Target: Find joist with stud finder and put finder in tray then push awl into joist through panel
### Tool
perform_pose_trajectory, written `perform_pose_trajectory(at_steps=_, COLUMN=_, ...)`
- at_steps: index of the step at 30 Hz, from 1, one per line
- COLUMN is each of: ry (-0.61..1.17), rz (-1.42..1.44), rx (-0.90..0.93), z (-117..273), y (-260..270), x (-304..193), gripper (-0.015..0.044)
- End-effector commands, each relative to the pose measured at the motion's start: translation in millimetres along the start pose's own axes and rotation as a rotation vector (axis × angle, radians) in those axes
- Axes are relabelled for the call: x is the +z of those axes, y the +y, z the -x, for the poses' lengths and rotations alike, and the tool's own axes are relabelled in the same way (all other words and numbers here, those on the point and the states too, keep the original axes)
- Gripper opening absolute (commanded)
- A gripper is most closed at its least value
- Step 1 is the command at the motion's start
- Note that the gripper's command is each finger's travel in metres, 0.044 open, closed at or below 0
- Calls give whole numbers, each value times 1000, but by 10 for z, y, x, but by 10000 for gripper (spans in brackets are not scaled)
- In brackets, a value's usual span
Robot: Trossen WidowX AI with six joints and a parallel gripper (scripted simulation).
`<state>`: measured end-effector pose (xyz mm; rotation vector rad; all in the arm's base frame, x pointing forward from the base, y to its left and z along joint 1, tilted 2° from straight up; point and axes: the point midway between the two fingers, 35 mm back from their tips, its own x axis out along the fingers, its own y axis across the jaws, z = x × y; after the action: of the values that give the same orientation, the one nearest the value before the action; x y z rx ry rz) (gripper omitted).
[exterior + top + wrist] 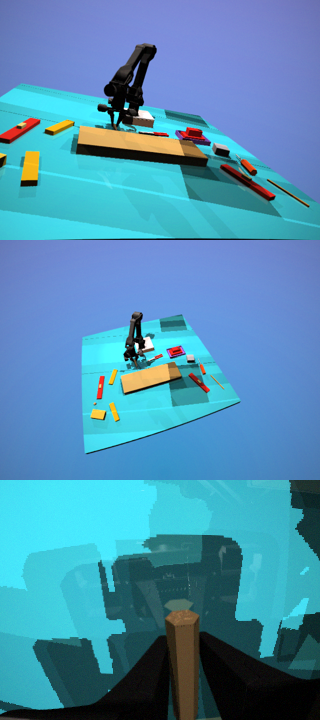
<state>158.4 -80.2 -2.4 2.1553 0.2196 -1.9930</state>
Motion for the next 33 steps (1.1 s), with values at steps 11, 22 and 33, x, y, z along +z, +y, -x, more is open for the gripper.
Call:
perform_pose_trajectory(at_steps=11, ry=0, rz=3, rx=3, z=472, y=66, x=-111, gripper=0)
perform_pose_trajectory(at_steps=22, ry=0, rz=3, rx=3, z=1088, y=25, x=-113, gripper=0)
perform_pose_trajectory(at_steps=33, ry=53, rz=81, rx=12, z=1218, y=12, x=-153, gripper=0)
